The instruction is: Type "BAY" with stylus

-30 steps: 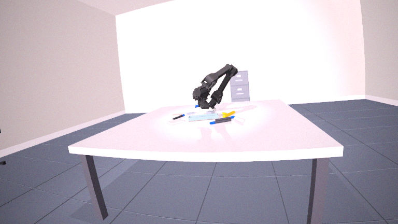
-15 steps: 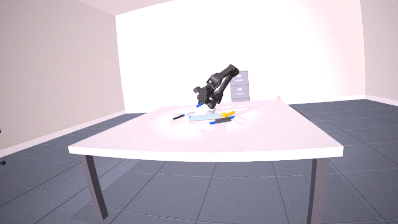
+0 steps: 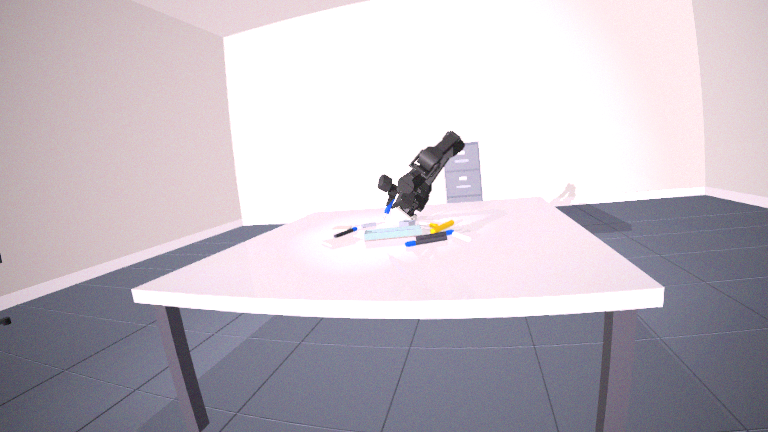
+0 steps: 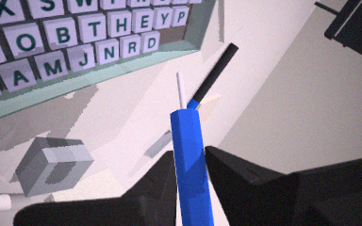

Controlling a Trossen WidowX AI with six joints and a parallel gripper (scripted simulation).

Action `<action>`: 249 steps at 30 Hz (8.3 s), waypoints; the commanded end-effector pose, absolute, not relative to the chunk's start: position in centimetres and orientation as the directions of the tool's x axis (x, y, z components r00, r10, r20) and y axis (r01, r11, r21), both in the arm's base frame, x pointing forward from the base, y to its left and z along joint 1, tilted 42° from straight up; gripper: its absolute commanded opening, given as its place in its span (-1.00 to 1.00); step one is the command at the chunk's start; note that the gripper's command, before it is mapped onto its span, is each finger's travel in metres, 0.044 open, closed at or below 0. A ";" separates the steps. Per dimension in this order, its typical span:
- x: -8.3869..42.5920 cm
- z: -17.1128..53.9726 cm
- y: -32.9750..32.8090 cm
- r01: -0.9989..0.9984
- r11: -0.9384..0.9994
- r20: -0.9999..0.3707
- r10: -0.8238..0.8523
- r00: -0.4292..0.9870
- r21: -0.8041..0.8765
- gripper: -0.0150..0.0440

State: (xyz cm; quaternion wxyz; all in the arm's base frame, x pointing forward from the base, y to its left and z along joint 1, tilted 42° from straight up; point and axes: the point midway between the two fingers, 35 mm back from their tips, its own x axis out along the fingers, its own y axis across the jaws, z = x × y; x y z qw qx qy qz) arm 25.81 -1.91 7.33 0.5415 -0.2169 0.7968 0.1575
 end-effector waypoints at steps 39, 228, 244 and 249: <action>27.8 8.5 2.9 -0.982 0.101 -0.936 -0.300 -0.183 0.159 -0.49; 25.2 11.0 3.4 -0.982 0.105 -0.937 -0.297 -0.184 0.159 -0.25; 29.9 6.1 -2.4 -0.982 0.102 -0.936 -0.303 -0.180 0.156 -0.49; 30.6 5.1 -3.8 -0.982 0.102 -0.935 -0.306 -0.181 0.157 -0.49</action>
